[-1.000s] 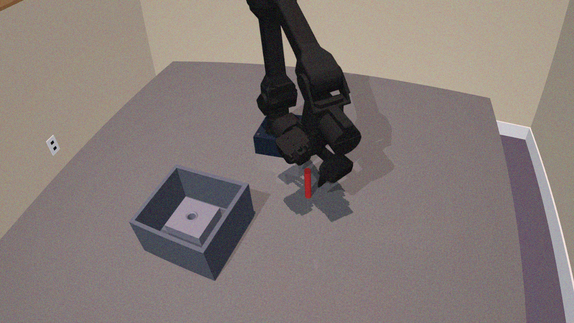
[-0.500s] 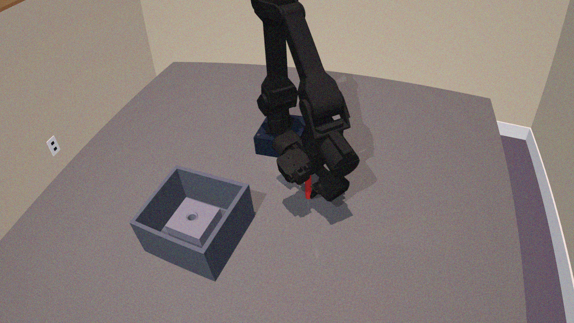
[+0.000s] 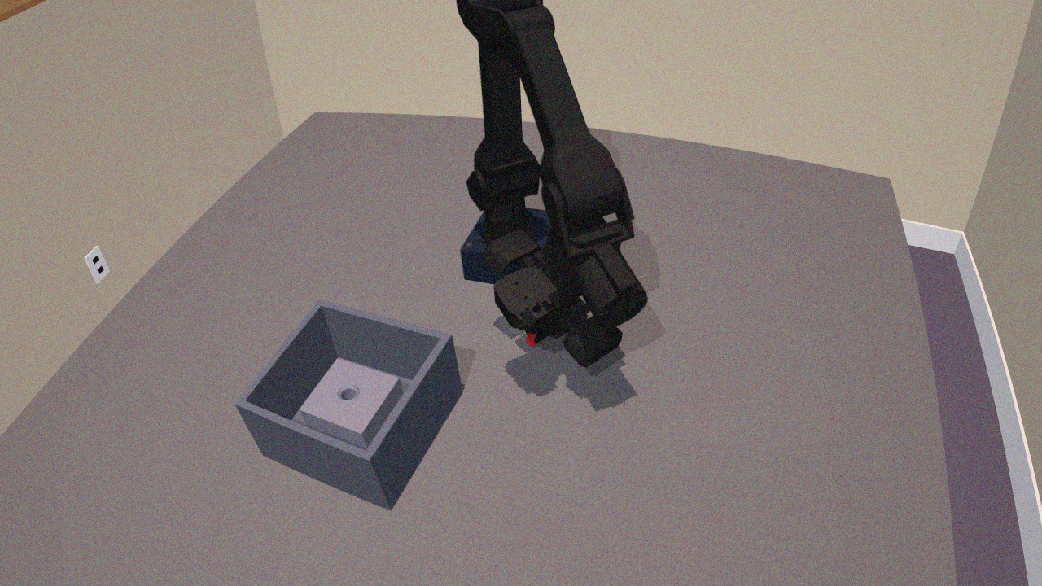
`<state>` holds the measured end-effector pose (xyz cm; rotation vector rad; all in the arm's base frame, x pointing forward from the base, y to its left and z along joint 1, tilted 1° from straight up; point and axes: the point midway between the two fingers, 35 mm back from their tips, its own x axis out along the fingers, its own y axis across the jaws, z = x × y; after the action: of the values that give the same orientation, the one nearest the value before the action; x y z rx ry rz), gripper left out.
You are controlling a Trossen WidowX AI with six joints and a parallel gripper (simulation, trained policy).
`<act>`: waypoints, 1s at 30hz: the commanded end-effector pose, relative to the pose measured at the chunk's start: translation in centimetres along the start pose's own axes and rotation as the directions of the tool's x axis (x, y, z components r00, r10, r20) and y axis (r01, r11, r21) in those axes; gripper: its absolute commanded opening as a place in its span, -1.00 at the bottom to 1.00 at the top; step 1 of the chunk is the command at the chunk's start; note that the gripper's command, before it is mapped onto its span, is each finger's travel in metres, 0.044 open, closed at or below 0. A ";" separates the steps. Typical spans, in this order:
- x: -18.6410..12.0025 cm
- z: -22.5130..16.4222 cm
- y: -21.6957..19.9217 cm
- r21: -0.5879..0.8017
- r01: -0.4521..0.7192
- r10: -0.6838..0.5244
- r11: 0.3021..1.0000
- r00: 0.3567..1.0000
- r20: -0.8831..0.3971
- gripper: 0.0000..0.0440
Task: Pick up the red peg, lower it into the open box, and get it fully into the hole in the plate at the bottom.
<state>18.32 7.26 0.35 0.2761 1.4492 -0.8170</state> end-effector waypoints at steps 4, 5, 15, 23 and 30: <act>-2.6 1.8 -0.8 0.002 -0.007 0.006 1.000 0.998 0.059 -1.00; -3.0 2.1 -1.0 0.003 -0.006 0.005 1.000 0.998 0.066 -1.00; -7.4 5.7 -2.2 0.061 -0.029 0.020 0.998 0.990 0.142 -1.00; -9.1 9.1 -3.5 0.166 -0.048 0.017 0.985 0.983 0.182 -1.00; -9.4 12.3 -4.5 0.255 -0.067 0.016 0.965 0.980 0.199 -1.00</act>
<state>25.03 0.27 11.95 0.3970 1.1711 -0.9586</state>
